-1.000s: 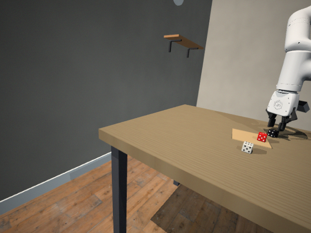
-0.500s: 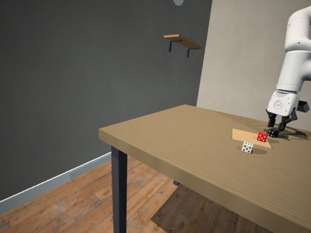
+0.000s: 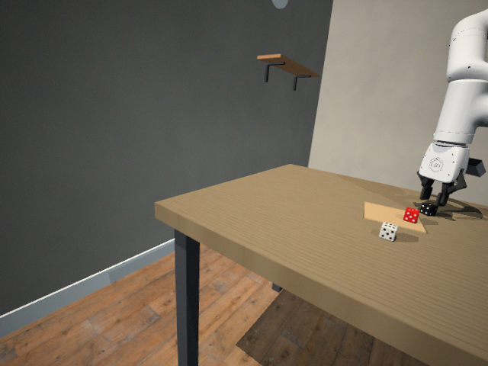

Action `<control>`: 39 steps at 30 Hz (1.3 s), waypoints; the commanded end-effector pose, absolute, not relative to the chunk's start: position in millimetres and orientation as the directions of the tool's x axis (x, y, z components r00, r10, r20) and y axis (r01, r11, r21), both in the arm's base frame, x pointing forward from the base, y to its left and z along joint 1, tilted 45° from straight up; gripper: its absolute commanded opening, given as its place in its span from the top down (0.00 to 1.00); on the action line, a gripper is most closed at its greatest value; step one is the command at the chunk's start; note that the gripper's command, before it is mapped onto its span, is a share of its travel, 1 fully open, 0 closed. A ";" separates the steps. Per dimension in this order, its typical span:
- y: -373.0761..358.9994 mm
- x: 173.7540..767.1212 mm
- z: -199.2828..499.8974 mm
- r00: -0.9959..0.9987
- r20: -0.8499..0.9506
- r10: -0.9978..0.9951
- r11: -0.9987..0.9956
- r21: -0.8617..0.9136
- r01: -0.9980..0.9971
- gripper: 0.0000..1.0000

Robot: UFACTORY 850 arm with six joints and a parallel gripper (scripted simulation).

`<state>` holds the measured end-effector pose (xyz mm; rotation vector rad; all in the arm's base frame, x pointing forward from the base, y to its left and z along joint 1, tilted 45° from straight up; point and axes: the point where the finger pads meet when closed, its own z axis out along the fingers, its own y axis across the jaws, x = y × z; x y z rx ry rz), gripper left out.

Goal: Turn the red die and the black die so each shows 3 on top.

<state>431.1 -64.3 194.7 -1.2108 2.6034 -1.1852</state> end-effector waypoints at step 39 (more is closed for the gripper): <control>-85.1 442.5 171.1 -0.696 0.267 -0.667 0.405 -0.654 -0.639 0.53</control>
